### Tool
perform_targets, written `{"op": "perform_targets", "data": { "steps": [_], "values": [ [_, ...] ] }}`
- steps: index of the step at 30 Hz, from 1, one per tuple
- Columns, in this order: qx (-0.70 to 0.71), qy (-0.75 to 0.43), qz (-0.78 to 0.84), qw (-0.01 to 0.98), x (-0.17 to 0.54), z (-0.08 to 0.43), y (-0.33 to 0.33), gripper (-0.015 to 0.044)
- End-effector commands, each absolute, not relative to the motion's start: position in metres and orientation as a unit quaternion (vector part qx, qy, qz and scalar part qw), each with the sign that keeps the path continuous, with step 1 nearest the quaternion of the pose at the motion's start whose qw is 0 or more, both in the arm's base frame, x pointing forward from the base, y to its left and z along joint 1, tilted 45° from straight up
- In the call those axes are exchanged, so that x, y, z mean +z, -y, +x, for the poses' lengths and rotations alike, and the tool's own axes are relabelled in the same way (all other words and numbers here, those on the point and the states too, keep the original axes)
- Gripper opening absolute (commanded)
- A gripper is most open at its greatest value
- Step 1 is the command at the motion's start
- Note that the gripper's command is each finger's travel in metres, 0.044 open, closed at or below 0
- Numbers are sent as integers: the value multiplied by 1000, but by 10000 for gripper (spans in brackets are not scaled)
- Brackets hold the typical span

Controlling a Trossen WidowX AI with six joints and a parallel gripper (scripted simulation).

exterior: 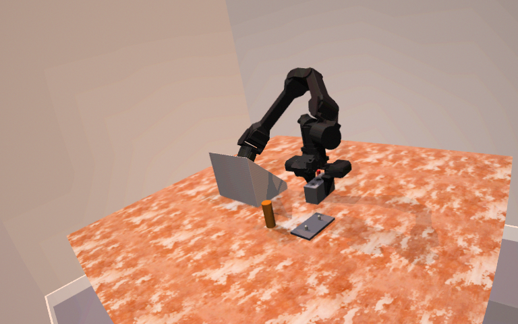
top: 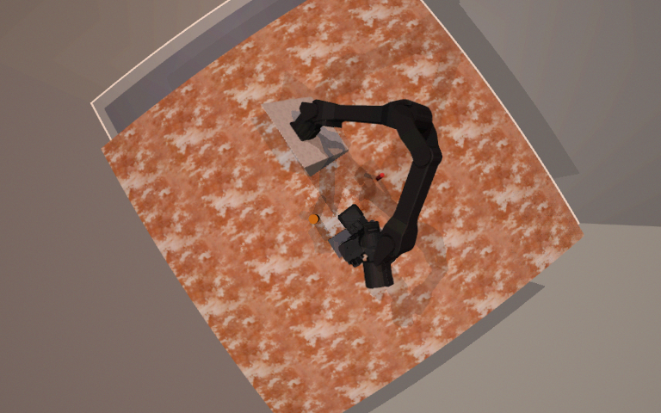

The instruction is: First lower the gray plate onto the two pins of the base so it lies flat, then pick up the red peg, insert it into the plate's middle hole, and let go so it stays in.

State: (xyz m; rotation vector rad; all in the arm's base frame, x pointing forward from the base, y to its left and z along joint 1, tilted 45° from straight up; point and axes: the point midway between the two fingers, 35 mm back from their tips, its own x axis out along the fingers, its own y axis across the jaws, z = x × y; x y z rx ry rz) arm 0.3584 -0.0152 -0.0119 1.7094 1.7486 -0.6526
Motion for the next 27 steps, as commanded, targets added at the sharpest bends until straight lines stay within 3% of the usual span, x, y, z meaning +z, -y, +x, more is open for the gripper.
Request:
{"op": "perform_targets", "data": {
  "steps": [1,27],
  "values": [
    [-255,-655,647,295,-22,358,20,0],
    [-274,-647,655,276,-62,356,30,0]
  ]
}}
